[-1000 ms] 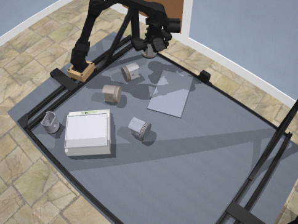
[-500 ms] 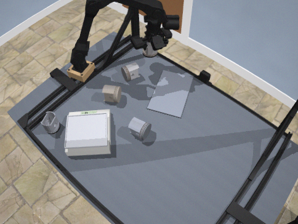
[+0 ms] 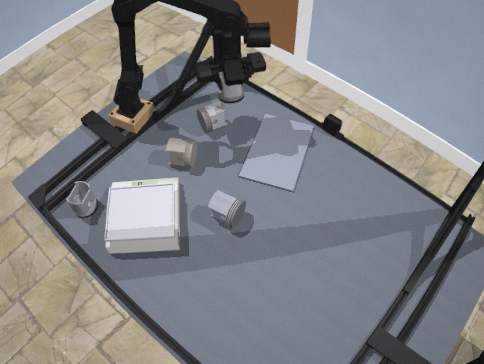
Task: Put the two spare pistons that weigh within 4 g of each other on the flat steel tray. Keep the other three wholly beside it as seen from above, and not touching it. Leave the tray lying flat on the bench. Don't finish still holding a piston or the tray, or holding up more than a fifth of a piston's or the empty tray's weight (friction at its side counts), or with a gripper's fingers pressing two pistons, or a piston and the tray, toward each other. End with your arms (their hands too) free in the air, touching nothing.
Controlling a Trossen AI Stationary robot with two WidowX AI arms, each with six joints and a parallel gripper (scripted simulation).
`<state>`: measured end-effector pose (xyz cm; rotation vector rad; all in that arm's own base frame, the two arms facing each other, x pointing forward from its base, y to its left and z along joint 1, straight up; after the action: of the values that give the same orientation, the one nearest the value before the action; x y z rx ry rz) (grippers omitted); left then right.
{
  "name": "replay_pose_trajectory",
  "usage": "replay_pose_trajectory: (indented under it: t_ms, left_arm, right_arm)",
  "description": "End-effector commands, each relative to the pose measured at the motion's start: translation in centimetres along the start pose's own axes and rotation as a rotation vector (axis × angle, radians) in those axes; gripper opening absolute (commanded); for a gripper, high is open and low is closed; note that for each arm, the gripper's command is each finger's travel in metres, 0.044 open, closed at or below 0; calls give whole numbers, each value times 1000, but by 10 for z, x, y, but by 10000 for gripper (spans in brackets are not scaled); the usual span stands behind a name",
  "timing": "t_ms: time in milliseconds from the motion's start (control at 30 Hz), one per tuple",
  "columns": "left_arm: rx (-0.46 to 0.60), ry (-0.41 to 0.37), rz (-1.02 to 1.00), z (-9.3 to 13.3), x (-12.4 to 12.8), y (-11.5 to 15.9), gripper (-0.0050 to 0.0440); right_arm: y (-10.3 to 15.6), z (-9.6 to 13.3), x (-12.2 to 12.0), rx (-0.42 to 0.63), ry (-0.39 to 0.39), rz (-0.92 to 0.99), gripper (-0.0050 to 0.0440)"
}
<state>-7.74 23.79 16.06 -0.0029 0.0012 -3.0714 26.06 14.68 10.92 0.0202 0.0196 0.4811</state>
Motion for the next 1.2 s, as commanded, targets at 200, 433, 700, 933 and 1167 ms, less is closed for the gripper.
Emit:
replay_pose_trajectory:
  t_ms: [200,433,700,933,1167]
  left_arm:
    - [1,2,-1,0,0,0,440]
    - [1,2,-1,0,0,0,440]
    - [1,2,-1,0,0,0,440]
    - [1,2,-1,0,0,0,440]
    - [1,2,-1,0,0,0,440]
  right_arm:
    - [-31,9,-25,-22,-23,-33,158]
    - [-57,14,-47,-22,-23,-33,158]
    - [-84,19,-68,-22,-23,-33,158]
    - [-107,24,-87,-22,-23,-33,158]
    - [-134,29,-109,-22,-23,-33,158]
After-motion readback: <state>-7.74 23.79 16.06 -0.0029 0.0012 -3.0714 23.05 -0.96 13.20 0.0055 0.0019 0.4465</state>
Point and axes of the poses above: on each arm, the point midway between the two fingers, 35 mm back from their tips, its own z axis back along the fingers, its own x axis across the jaws, y = z × x, the point moved 2 cm from there along z, back along the fingers, and after that the axes turned 14 degrees about -z, right-handed, at the moved point
